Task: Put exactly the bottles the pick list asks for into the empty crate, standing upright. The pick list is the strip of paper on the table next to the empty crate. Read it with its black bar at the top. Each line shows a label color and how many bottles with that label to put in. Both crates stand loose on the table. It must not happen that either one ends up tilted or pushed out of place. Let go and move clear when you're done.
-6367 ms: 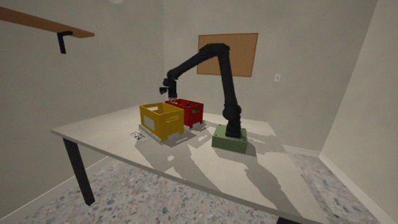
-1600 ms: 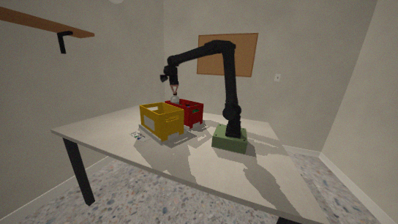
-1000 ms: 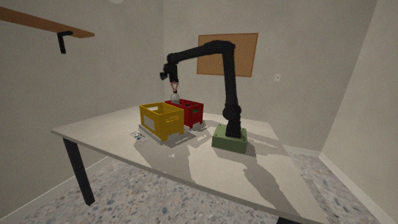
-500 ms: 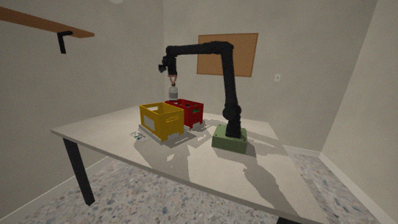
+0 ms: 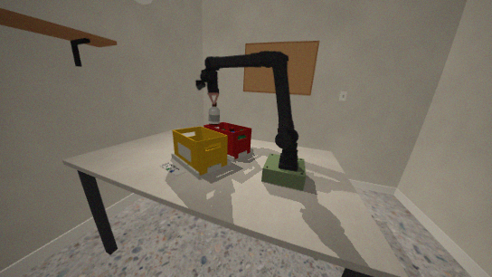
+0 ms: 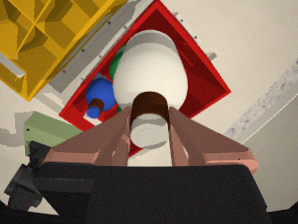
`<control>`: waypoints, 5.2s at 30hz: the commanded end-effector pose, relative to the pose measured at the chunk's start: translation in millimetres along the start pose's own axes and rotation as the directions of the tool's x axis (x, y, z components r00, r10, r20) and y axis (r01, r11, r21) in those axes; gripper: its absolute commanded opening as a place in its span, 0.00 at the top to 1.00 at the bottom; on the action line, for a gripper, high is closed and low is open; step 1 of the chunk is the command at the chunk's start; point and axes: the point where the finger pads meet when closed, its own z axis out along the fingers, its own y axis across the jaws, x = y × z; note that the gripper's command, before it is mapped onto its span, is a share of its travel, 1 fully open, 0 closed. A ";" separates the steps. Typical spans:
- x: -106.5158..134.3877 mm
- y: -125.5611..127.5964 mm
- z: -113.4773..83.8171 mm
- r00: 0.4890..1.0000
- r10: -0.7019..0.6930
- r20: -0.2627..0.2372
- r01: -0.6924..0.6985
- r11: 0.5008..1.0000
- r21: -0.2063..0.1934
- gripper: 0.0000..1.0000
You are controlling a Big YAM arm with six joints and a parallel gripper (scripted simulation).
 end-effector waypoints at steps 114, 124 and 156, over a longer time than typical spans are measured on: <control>7.7 147.7 -31.4 0.998 -0.005 0.066 0.001 0.998 0.057 1.00; 10.8 164.1 -30.1 0.998 -0.004 0.061 0.001 0.999 0.054 1.00; 14.5 218.1 -31.2 0.997 -0.005 0.073 0.001 0.998 0.057 1.00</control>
